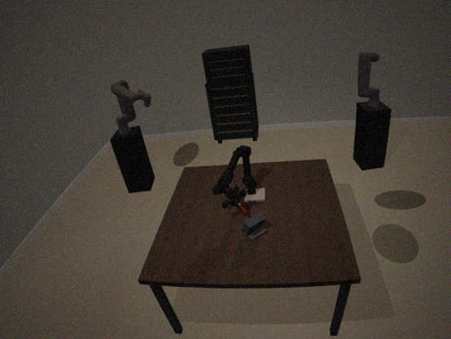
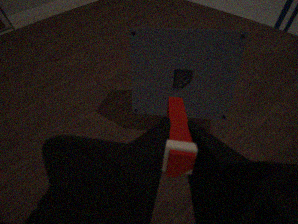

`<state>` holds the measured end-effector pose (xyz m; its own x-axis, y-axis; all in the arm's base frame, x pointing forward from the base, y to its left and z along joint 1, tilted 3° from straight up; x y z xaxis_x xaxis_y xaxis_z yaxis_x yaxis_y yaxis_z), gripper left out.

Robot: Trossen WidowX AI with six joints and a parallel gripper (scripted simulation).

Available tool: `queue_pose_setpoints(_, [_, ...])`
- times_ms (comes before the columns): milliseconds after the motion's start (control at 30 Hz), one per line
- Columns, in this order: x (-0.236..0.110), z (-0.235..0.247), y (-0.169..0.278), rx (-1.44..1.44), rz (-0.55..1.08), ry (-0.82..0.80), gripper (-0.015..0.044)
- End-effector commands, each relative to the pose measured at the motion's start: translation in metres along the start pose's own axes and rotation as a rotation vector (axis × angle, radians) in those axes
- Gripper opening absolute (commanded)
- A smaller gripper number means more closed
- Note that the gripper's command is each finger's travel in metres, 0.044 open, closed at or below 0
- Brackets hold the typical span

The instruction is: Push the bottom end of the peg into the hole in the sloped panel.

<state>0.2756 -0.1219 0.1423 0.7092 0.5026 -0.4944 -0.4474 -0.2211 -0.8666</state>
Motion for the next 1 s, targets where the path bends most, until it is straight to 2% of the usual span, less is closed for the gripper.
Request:
queue_pose_setpoints(0, [0.003,0.000,0.000,-0.003,-0.009,0.000,0.0000])
queue_pose_setpoints(967, [0.027,-0.006,0.001,-0.053,-0.052,0.030,0.0000])
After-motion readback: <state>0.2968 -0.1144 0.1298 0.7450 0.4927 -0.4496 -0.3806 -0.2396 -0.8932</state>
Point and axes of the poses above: the point midway between the two fingers, 35 mm back from their tips, its own x axis out along the fingers, its own z axis across the jaws, y = z × x, the point moved 4 cm from there along -x, back along the fingers, and after that the axes turned 1 degree about -x, right-handed, at the moved point
